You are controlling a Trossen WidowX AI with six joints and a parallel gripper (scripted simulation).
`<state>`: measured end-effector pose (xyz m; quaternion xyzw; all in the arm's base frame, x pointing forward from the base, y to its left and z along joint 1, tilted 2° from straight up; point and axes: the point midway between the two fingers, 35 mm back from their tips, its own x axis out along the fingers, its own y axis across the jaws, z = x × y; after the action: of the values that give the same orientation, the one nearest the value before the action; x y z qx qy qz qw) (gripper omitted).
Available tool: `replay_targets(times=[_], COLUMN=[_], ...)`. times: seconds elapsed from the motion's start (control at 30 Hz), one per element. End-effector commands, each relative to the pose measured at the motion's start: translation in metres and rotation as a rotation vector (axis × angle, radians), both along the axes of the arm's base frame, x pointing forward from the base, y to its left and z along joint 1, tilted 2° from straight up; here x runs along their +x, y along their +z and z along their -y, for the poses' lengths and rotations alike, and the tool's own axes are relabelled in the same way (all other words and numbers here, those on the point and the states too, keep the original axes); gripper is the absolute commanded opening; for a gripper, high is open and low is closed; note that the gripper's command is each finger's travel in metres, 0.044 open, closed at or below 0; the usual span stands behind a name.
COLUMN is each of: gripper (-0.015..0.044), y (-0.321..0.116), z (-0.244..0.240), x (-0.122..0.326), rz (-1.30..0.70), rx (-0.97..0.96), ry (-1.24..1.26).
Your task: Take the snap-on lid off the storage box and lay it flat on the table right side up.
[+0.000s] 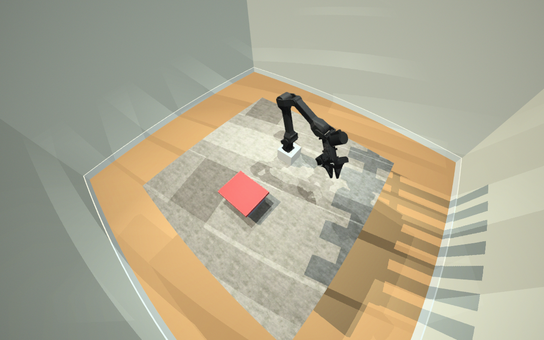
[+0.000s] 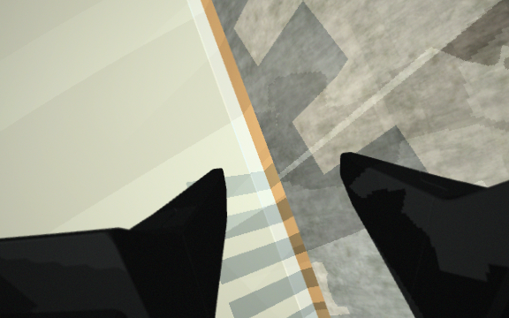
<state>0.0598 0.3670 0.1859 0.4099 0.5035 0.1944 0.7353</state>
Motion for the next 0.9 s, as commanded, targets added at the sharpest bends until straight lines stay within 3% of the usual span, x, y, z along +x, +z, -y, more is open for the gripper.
replay_targets(times=[0.0,0.2,0.47,0.87], gripper=[0.0235,0.0235,0.0235,0.0235], y=[-0.003,-0.009,-0.019,-0.037], z=[0.025,0.084,0.163,0.293], x=[0.048,0.123,0.178,0.208], rz=[-0.021,-0.054,-0.084,-0.112], rx=[-0.002,0.008,0.033,0.093], ry=[-0.104,-0.313,-0.543,-0.901])
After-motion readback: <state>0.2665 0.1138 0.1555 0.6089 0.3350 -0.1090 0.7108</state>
